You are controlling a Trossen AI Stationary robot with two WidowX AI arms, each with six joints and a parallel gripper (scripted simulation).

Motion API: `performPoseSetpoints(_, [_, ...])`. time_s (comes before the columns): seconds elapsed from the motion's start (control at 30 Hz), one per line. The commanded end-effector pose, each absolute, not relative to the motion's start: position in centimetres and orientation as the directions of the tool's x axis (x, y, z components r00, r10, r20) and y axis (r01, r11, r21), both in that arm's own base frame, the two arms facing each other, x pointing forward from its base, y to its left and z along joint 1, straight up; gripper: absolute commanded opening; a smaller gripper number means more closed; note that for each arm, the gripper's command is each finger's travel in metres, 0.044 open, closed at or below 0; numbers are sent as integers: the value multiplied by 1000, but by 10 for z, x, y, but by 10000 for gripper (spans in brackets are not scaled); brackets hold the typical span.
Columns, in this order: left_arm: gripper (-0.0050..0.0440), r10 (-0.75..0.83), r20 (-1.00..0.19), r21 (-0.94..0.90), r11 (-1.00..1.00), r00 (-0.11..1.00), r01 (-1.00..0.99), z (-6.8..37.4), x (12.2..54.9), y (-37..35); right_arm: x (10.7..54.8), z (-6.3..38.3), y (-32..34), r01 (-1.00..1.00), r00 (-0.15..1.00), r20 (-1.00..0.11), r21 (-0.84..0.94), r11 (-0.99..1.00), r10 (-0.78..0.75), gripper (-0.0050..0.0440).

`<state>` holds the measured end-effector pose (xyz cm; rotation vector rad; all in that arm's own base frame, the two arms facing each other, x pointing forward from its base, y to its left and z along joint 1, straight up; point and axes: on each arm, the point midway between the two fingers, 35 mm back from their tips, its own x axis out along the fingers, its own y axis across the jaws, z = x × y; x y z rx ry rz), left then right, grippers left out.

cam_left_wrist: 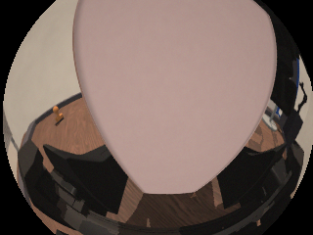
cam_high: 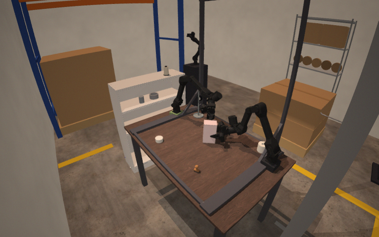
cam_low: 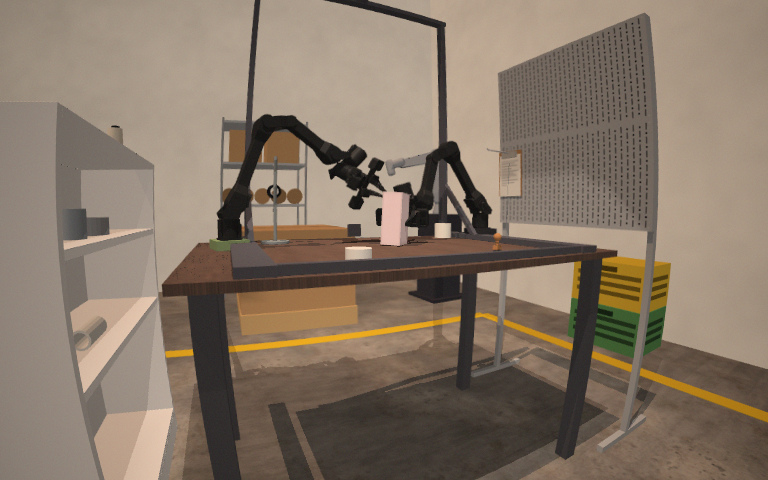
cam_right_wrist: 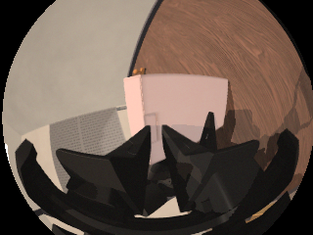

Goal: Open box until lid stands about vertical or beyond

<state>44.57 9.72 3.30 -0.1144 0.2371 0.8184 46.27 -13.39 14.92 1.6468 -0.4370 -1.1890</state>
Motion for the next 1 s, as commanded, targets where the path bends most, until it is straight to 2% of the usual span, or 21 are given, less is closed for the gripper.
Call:
performPoseSetpoints(0.0, [315,689,-240,-22,701,684,-713,43,453,92,470,164,-141,212,469,-471,881,-422,-747,50])
performPoseSetpoints(0.97, [315,689,-240,-22,701,684,-713,43,453,92,470,164,-145,212,470,-470,882,-422,-747,50])
